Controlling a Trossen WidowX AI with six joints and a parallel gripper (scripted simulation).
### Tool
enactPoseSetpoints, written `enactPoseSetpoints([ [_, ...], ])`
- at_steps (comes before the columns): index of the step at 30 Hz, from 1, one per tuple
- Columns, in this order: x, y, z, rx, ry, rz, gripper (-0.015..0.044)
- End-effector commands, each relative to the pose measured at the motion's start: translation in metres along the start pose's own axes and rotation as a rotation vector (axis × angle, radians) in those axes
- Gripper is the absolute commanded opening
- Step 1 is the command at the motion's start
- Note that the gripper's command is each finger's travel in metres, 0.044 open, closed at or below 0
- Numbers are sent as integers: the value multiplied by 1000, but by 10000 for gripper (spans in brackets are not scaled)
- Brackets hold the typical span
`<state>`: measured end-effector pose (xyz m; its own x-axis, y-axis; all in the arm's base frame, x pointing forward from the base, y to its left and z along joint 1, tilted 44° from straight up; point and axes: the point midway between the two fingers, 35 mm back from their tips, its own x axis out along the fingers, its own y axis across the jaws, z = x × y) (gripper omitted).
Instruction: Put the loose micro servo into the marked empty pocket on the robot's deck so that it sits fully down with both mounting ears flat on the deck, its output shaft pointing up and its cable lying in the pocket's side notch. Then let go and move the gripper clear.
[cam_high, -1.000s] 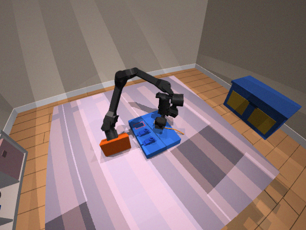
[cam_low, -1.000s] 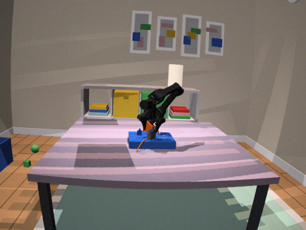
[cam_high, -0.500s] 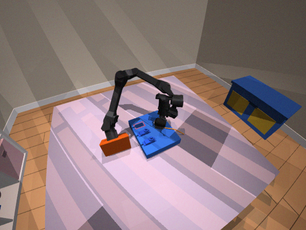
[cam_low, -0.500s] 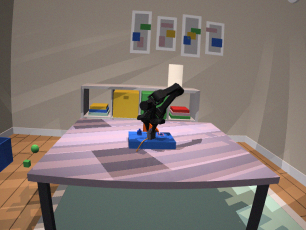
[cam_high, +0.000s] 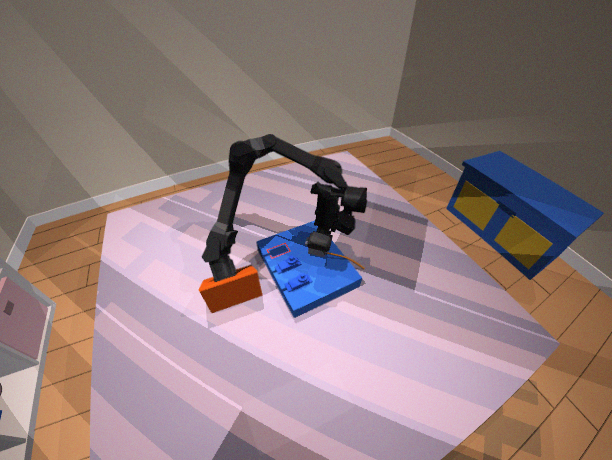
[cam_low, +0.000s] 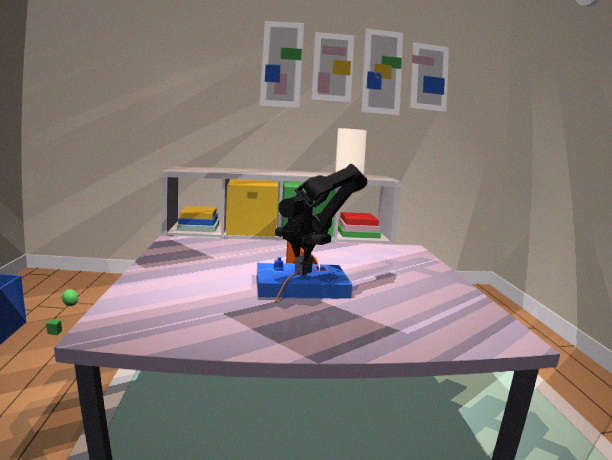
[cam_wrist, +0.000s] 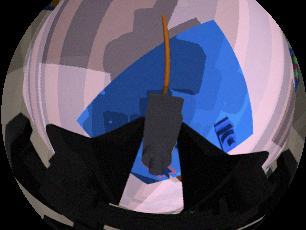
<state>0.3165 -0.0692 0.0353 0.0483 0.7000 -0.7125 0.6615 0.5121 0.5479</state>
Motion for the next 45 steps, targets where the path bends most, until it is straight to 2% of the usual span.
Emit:
enactPoseSetpoints([
  [1,-17,-1,-1,-6,-21,3,0],
  [28,-17,-18,-19,-5,-20,2,0],
  [45,-16,46,-76,-4,-17,4,0],
])
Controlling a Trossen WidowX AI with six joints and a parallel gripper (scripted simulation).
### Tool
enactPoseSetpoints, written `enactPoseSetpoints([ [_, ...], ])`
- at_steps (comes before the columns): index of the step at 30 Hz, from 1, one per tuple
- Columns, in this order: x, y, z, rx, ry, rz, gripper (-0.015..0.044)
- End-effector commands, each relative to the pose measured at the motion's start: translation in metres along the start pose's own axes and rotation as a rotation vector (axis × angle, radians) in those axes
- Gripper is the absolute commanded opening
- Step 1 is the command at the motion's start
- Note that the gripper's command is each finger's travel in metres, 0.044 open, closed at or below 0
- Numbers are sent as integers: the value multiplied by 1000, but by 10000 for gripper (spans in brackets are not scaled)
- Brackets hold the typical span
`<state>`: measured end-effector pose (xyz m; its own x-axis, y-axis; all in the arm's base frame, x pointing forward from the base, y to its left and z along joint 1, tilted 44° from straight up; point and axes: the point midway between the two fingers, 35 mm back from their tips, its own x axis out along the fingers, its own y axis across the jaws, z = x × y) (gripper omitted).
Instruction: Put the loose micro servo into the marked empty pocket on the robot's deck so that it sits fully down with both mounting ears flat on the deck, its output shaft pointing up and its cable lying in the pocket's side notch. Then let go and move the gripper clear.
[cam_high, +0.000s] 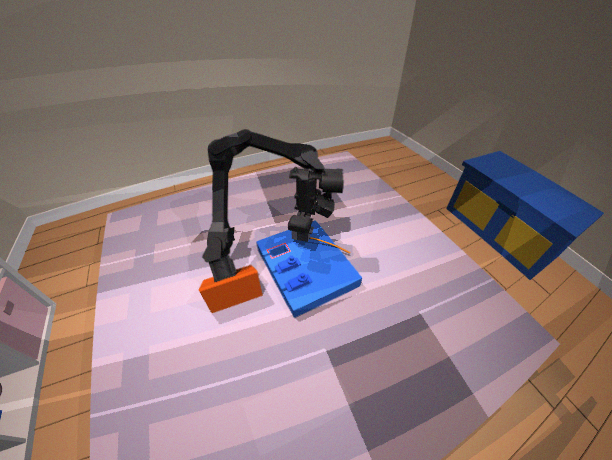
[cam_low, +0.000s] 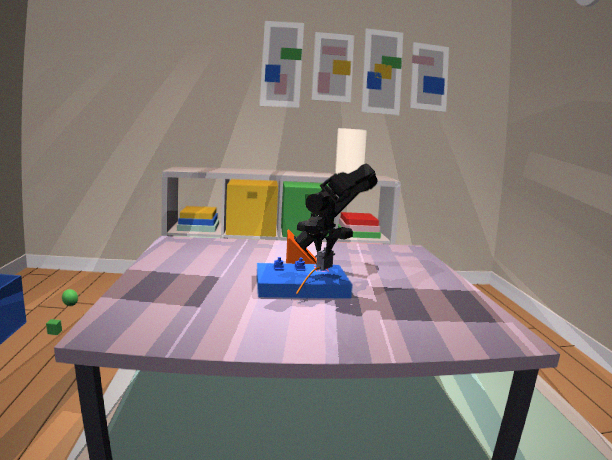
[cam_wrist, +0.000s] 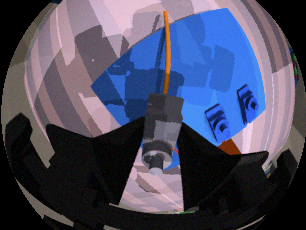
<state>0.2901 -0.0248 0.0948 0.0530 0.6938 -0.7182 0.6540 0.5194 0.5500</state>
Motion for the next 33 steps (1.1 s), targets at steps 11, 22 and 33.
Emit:
enactPoseSetpoints([
  [11,-3,9,-9,228,-7,8,0],
  [22,-3,9,-9,611,-6,10,0],
  [33,-3,9,-9,993,-4,11,0],
])
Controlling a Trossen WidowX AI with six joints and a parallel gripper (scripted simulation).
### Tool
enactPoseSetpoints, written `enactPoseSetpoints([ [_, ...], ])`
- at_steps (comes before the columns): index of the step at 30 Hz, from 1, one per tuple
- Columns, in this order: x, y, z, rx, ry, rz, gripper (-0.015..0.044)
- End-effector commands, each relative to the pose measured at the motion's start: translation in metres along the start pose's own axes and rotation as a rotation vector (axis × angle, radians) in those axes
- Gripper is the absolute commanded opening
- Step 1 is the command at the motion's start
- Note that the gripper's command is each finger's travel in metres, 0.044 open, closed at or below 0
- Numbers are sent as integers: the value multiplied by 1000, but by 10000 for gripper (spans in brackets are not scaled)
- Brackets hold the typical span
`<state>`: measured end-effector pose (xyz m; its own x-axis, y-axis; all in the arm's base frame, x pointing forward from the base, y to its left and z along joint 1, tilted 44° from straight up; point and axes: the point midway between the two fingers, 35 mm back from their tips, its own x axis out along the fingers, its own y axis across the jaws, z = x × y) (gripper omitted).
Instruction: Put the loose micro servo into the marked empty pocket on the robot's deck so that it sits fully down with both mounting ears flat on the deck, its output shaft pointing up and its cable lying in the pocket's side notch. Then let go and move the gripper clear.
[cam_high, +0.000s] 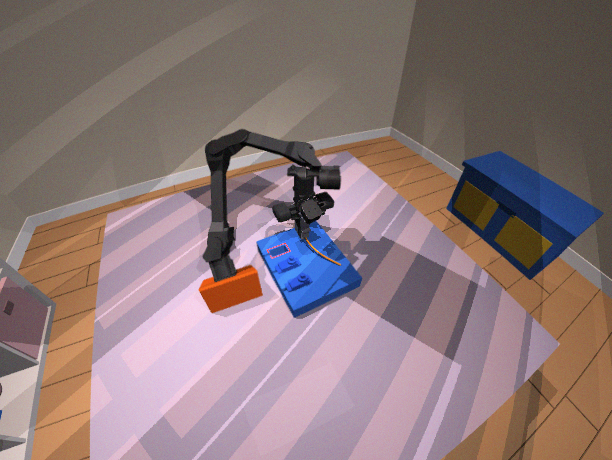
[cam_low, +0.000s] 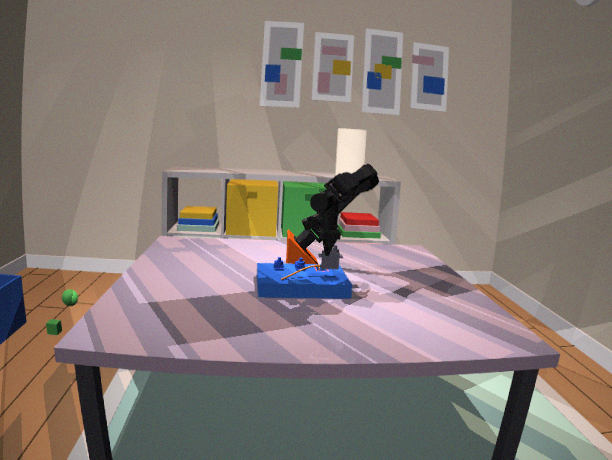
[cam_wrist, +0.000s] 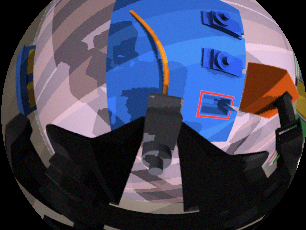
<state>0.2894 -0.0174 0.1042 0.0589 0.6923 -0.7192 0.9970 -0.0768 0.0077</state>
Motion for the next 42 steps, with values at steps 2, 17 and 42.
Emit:
enactPoseSetpoints([
  [2,-2,0,0,156,3,5,0],
  [17,-2,0,0,671,4,4,0],
  [42,-2,0,0,1495,6,2,0],
])
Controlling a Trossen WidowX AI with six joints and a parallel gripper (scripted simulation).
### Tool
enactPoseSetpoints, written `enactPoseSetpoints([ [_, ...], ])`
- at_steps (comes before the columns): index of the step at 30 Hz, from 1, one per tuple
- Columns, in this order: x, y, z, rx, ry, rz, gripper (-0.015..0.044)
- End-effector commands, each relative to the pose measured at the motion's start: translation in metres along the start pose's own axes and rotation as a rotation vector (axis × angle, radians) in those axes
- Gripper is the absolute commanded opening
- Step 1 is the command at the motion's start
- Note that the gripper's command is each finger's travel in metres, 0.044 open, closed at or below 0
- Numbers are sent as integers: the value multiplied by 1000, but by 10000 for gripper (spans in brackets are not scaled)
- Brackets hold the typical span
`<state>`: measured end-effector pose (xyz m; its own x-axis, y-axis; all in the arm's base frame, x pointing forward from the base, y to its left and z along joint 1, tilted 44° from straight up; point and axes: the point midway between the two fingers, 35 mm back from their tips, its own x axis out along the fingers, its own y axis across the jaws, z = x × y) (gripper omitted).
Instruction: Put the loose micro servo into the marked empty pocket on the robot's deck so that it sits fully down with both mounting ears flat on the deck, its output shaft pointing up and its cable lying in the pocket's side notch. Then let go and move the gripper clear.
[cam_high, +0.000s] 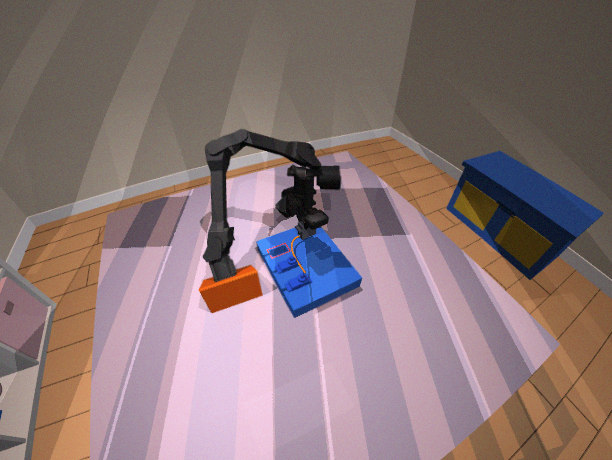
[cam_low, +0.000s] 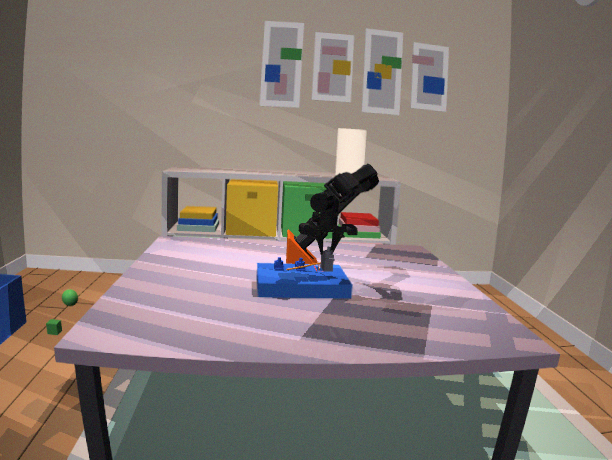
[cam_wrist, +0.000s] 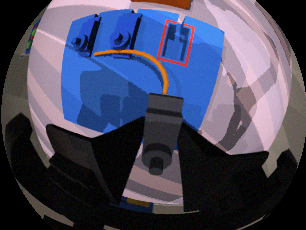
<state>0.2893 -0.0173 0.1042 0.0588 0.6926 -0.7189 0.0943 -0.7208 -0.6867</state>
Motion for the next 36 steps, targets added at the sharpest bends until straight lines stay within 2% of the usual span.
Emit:
enactPoseSetpoints([
  [1,-2,0,0,74,5,-1,0],
  [9,-2,-1,10,74,5,-1,0],
  [30,-1,-8,106,84,1,-2,0],
  [36,2,-9,109,86,1,-2,0],
])
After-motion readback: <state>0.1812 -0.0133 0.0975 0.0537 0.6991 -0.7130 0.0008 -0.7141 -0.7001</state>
